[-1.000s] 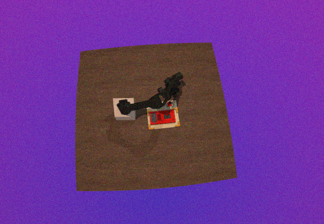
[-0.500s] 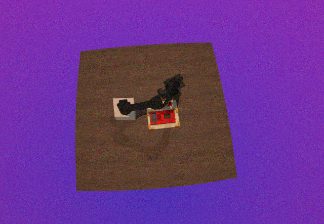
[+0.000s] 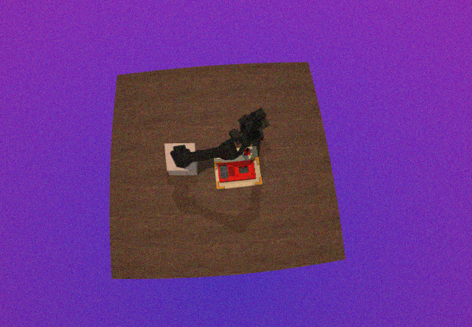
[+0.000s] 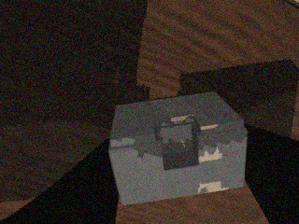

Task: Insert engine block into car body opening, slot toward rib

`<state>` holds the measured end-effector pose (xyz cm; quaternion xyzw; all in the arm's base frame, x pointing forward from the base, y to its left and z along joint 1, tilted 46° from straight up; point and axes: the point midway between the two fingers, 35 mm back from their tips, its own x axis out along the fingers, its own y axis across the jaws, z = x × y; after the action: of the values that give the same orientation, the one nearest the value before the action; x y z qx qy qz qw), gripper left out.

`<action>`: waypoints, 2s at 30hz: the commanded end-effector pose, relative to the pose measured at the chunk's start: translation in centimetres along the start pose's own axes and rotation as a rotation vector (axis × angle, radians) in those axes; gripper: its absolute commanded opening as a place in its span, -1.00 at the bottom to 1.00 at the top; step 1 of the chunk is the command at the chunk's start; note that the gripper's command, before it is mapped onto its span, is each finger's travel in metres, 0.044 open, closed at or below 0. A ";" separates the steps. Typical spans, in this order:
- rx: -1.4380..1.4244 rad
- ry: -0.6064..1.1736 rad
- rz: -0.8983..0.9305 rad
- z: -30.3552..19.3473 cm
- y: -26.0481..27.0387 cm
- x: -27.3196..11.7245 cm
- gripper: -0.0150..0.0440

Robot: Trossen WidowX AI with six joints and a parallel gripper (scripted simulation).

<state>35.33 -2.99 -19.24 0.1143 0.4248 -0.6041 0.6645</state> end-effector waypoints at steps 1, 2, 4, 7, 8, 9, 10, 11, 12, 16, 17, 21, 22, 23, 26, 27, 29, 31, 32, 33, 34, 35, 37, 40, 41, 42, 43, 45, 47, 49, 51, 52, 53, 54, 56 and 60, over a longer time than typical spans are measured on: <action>-0.006 -0.005 -0.001 0.1 0.0 0.1 -0.05; -0.006 -0.005 0.000 0.1 0.0 0.0 -0.14; -0.006 -0.004 0.000 0.1 0.1 -0.4 -0.31; -0.006 -0.003 0.002 0.1 0.2 -1.3 -0.49; -0.006 -0.003 0.002 0.1 0.3 -1.6 -0.49; -0.006 -0.002 0.002 0.1 0.3 -1.9 -0.49; -0.006 -0.002 0.003 0.1 0.4 -2.2 -0.49; -0.006 -0.001 0.003 0.1 0.4 -2.5 -0.49; -0.006 -0.001 0.003 0.1 0.4 -2.8 -0.49; -0.007 0.000 0.004 0.1 0.5 -4.0 -0.49; -0.007 0.000 0.004 0.1 0.6 -4.3 -0.49; -0.007 0.001 0.005 0.0 0.6 -5.6 -0.49; -0.007 0.001 0.005 0.0 0.6 -5.9 -0.49; -0.007 0.001 0.005 0.0 0.6 -6.2 -0.49; -0.007 0.002 0.005 0.0 0.6 -7.2 -0.49; -0.007 0.002 0.005 0.0 0.6 -7.5 -0.49; -0.007 0.002 0.005 0.0 0.6 -8.1 -0.49; -0.007 0.002 0.005 0.0 0.6 -8.8 -0.49; -0.007 0.002 0.005 0.0 0.5 -9.1 -0.49; -0.007 0.002 0.005 0.0 0.5 -9.4 -0.49; -0.007 0.002 0.004 0.0 0.5 -9.7 -0.49; -0.007 0.002 0.004 0.0 0.4 -10.0 -0.49; -0.007 0.001 0.004 0.0 0.4 -10.7 -0.49; -0.006 0.001 0.003 -0.1 0.2 -11.7 -0.49; -0.006 0.001 0.003 -0.1 0.2 -12.0 -0.49; -0.006 0.000 0.003 -0.1 0.1 -12.3 -0.49; -0.006 0.000 0.002 -0.1 0.1 -12.6 -0.49; -0.006 0.000 0.002 -0.1 0.0 -12.8 -0.49; -0.006 0.000 0.002 -0.1 0.0 -12.8 -0.49; -0.006 0.000 0.002 -0.1 0.0 -12.0 -0.49; -0.006 -0.001 0.002 -0.1 0.0 -11.0 -0.49; -0.006 -0.001 0.002 -0.1 0.0 -10.8 -0.49; -0.006 -0.001 0.002 -0.1 0.0 -10.8 -0.49; -0.006 -0.001 0.002 -0.1 0.0 -10.8 -0.49; -0.006 -0.001 0.002 -0.1 0.0 -10.8 -0.49; -0.006 0.031 0.002 0.0 0.1 -11.2 -0.49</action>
<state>36.34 4.82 -11.49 0.1156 0.4276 -0.6031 0.6634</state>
